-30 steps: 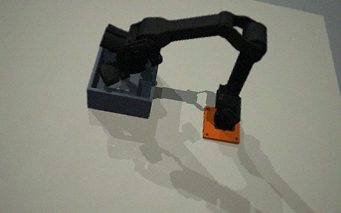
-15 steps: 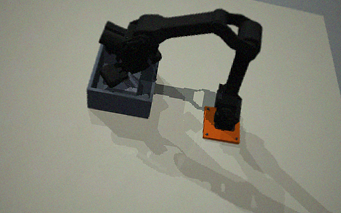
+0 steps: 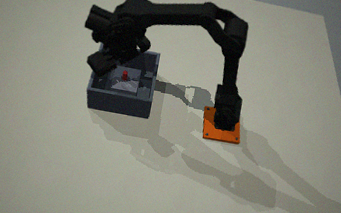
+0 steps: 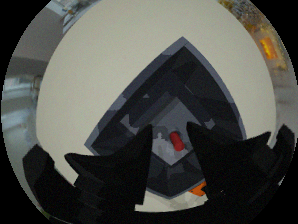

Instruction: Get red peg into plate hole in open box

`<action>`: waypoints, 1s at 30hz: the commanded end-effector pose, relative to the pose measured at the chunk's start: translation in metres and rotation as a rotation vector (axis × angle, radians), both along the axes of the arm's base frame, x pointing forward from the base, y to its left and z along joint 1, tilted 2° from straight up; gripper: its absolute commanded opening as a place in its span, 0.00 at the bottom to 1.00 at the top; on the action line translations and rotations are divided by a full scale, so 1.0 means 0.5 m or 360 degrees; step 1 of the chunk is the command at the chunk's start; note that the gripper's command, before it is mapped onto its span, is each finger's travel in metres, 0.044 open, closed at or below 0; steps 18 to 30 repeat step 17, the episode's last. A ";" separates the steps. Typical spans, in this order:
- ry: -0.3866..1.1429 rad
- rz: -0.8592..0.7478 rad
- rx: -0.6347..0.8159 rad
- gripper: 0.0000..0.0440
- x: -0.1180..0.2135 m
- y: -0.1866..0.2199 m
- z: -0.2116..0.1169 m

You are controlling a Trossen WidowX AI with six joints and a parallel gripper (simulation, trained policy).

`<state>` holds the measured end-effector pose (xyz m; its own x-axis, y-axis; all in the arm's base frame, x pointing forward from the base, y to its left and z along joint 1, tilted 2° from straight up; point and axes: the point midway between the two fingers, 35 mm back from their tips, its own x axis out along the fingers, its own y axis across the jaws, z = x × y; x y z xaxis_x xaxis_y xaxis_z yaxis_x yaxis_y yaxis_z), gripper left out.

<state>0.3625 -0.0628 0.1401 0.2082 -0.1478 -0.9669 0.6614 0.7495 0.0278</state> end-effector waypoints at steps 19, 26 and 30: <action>0.0222 -0.0137 0.0157 0.48 0.054 0.017 0.092; 0.0222 -0.0137 0.0157 0.48 0.054 0.017 0.092; 0.0222 -0.0137 0.0157 0.48 0.054 0.017 0.092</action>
